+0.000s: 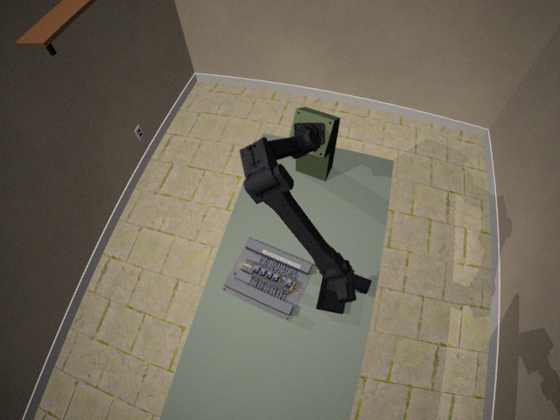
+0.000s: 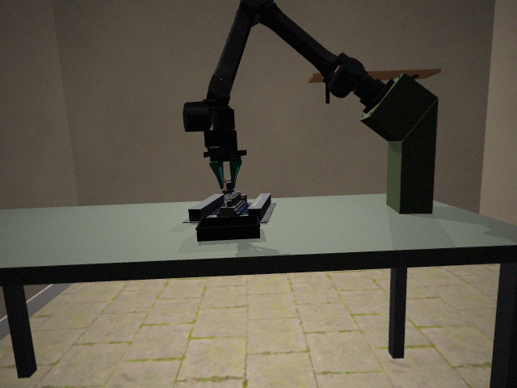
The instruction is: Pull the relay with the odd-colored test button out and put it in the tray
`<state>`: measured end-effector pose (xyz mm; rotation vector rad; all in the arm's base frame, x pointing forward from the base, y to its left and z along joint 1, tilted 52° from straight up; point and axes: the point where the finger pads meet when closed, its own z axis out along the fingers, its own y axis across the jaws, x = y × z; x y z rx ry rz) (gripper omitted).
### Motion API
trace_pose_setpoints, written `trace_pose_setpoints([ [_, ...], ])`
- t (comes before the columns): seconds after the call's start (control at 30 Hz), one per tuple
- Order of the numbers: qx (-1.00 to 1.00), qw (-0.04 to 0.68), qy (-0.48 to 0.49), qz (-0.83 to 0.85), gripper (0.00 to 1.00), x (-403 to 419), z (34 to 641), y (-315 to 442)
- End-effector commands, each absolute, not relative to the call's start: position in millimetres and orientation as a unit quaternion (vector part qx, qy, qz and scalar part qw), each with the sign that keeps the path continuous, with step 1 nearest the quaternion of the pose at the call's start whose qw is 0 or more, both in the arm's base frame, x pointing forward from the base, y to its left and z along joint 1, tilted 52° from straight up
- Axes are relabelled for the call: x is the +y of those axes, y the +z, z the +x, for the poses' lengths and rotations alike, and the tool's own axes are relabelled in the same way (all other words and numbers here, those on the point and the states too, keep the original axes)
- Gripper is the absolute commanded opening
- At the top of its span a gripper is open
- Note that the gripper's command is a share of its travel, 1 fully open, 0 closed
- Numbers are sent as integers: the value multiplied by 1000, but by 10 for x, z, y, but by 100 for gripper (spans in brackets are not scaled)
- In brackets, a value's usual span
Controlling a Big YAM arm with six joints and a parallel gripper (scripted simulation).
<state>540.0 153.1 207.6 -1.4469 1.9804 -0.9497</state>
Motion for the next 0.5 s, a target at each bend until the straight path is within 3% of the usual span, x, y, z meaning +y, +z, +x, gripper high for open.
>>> trace_pose_setpoints([
  [0.0, 723, 276, -350, -528, 0, 1627, 5380, 2324],
  [0.47, 723, 276, -350, -528, 0, 1629, 5389, 2318],
])
